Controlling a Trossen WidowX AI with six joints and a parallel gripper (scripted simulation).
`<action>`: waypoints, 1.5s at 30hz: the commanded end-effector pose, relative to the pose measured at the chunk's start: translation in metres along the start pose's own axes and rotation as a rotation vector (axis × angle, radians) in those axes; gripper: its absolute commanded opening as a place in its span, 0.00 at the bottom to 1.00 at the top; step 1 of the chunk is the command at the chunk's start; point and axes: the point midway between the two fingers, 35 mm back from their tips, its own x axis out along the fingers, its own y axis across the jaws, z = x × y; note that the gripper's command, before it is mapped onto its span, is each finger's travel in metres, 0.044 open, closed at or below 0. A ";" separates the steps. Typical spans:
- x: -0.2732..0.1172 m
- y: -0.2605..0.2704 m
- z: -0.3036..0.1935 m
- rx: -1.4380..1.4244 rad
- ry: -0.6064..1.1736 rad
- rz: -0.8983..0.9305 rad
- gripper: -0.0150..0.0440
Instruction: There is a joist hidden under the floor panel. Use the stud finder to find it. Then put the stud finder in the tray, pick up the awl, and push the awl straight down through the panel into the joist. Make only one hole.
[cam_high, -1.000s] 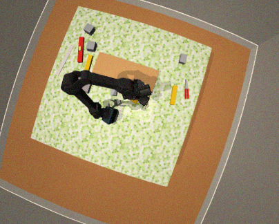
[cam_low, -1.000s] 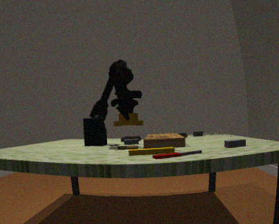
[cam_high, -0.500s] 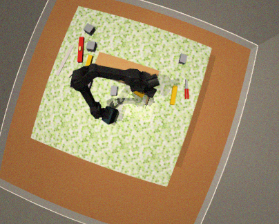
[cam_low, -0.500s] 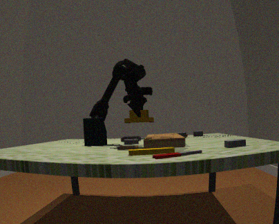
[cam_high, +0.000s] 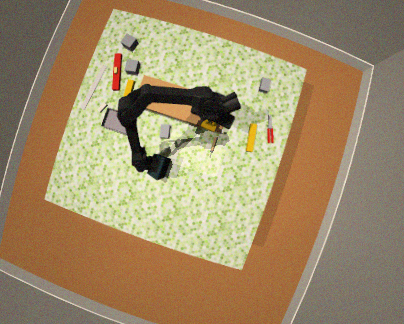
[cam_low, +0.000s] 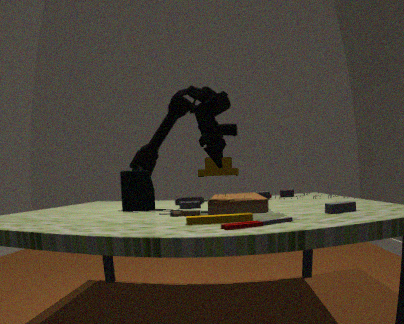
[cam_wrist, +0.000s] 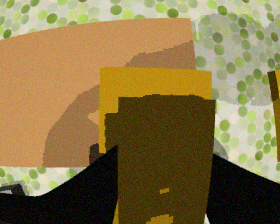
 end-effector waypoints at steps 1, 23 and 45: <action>0.001 -0.002 0.018 -0.036 -0.014 0.007 0.25; 0.029 -0.003 0.040 -0.090 -0.015 0.026 0.25; 0.067 -0.003 0.029 -0.091 -0.015 0.028 0.25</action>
